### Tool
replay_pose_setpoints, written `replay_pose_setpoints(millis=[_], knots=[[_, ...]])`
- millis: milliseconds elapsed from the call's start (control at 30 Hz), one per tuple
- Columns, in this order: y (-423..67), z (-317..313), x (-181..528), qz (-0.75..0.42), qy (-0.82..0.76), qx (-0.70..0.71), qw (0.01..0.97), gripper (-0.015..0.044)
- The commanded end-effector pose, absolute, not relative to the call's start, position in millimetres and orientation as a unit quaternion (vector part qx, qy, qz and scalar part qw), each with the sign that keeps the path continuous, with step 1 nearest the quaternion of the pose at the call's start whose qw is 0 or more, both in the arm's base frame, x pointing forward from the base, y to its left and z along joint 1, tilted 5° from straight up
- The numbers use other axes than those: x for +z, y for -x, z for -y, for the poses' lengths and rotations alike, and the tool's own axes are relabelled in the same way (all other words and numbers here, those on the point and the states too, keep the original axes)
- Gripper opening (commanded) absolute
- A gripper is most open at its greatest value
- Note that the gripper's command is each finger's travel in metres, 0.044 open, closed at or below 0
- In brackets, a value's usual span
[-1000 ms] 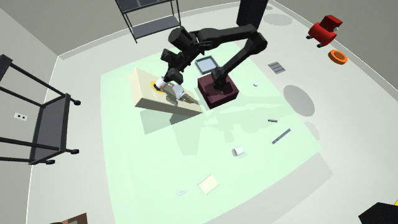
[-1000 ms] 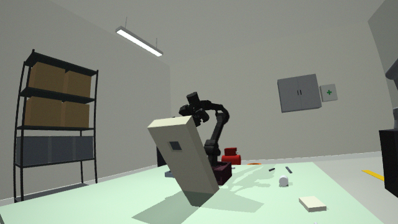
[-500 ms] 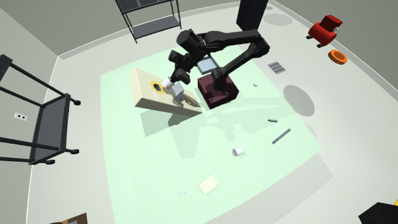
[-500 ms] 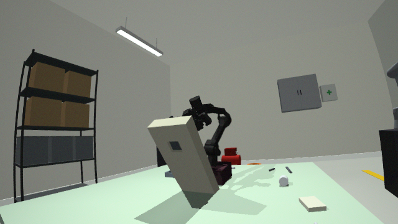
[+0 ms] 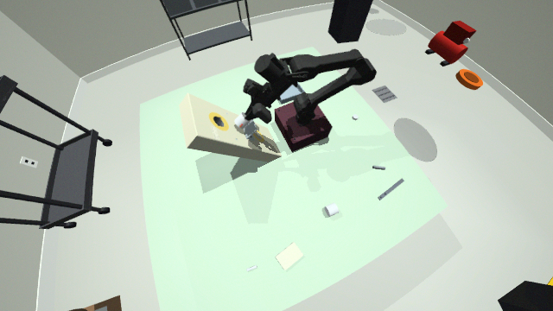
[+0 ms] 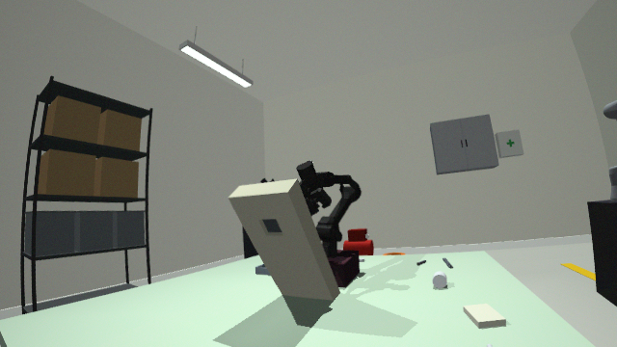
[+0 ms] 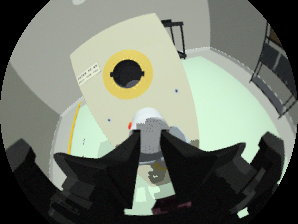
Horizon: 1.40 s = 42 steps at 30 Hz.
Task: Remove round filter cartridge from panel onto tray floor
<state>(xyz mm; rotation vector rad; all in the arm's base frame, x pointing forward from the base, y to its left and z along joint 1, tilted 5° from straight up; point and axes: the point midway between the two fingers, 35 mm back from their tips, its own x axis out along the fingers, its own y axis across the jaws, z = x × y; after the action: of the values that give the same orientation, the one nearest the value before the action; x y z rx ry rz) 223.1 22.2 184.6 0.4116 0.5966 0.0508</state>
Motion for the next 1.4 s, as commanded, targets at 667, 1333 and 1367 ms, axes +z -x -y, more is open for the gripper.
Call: replay_pose_setpoints(millis=[667, 1333, 1367], knots=[[-253, -23, 253, -0.282, -0.200, 0.029, 0.938, 0.0113], [-249, -18, 331, -0.284, -0.195, 0.031, 0.938, 0.0375], [-249, -17, 322, -0.296, -0.182, 0.031, 0.937, 0.0349]])
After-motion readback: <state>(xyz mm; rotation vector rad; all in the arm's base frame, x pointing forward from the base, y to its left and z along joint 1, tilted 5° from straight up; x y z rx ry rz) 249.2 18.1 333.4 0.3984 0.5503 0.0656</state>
